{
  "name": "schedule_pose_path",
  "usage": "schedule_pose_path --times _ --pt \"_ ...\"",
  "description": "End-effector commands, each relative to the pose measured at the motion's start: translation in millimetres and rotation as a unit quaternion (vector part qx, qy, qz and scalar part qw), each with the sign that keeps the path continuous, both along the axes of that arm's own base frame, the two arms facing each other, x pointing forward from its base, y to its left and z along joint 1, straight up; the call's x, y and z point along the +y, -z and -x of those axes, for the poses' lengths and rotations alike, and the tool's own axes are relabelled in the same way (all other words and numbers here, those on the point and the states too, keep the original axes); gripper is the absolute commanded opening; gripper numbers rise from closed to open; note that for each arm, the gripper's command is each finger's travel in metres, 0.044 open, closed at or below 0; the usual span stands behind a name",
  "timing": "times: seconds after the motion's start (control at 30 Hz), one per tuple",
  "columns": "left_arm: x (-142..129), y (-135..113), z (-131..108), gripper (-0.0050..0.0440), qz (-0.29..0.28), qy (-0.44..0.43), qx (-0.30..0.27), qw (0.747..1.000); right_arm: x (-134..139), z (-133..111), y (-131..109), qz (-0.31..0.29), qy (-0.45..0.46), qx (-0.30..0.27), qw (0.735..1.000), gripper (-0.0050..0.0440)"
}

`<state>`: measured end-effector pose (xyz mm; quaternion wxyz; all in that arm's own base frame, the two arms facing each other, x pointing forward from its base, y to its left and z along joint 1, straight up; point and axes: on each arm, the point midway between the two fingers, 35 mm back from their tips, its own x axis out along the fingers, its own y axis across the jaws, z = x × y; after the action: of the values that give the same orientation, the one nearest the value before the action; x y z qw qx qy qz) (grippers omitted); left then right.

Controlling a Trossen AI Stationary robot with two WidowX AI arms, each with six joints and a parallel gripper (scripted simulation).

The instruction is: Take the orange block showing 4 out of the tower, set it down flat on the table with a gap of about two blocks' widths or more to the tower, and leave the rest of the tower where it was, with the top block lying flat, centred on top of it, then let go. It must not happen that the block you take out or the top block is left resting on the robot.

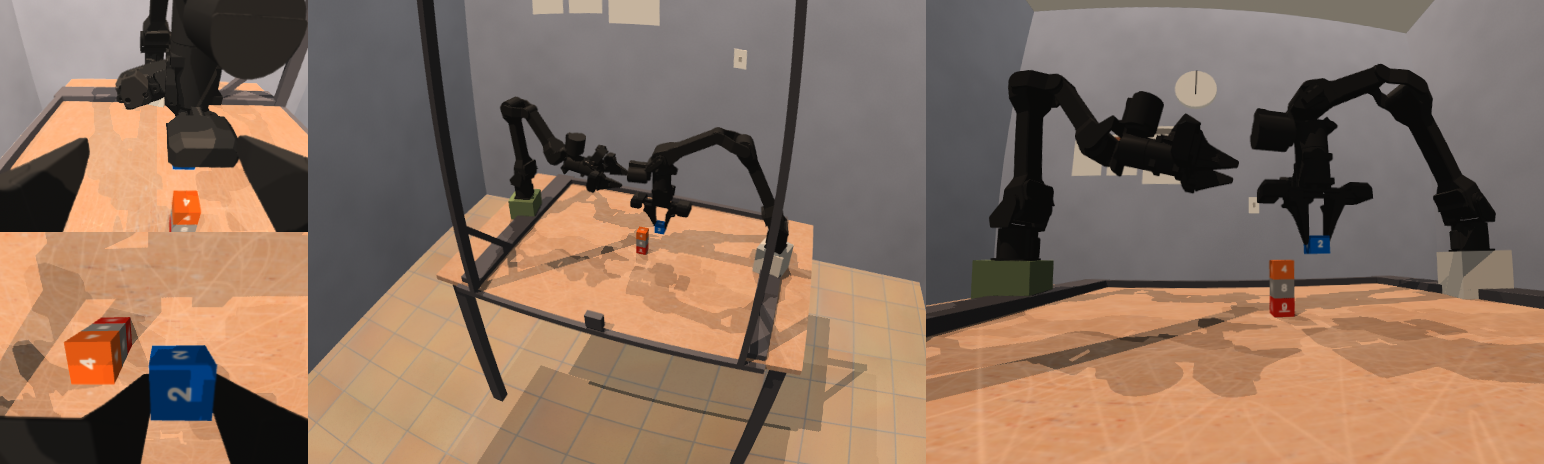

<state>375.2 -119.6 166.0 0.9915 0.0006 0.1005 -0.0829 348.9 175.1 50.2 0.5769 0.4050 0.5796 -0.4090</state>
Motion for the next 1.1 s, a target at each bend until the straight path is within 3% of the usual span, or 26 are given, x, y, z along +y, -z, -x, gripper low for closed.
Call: schedule_pose_path --times 0.0,0.07,0.3,0.4,0.5,0.7,0.87,0.93,1.07 --pt "-34 47 0 0.0400 -0.008 0.018 0.023 1.000 2 -3 -11 -0.007 0.000 -0.015 1.000 -0.0050" --pt "-37 69 2 0.0400 -0.016 0.020 0.037 0.999 2 -3 -11 -0.007 0.000 -0.015 1.000 -0.0050" --pt "-37 102 2 0.0400 -0.018 0.021 0.037 0.999 2 -3 -11 -0.007 0.000 -0.015 1.000 -0.0050" --pt "-38 102 0 0.0400 -0.013 0.020 0.026 0.999 2 -3 -11 -0.007 0.000 -0.015 1.000 -0.0050" --pt "-37 124 1 0.0400 -0.014 0.021 0.030 0.999 2 -3 -11 -0.007 0.000 -0.015 1.000 -0.0050" --pt "-39 134 -3 0.0400 -0.010 0.021 0.023 0.999 2 -3 -11 -0.007 0.000 -0.015 1.000 -0.0050" --pt "-47 141 -35 0.0400 -0.010 0.021 0.011 1.000 2 -3 -11 -0.007 0.000 -0.015 1.000 -0.0050" --pt "-47 141 -35 0.0400 -0.010 0.021 0.011 1.000 2 -3 -11 -0.007 0.000 -0.015 1.000 -0.0050" --pt "-55 153 -77 0.0400 -0.008 0.019 -0.004 1.000 2 -3 -11 -0.007 0.000 -0.015 1.000 -0.0050"
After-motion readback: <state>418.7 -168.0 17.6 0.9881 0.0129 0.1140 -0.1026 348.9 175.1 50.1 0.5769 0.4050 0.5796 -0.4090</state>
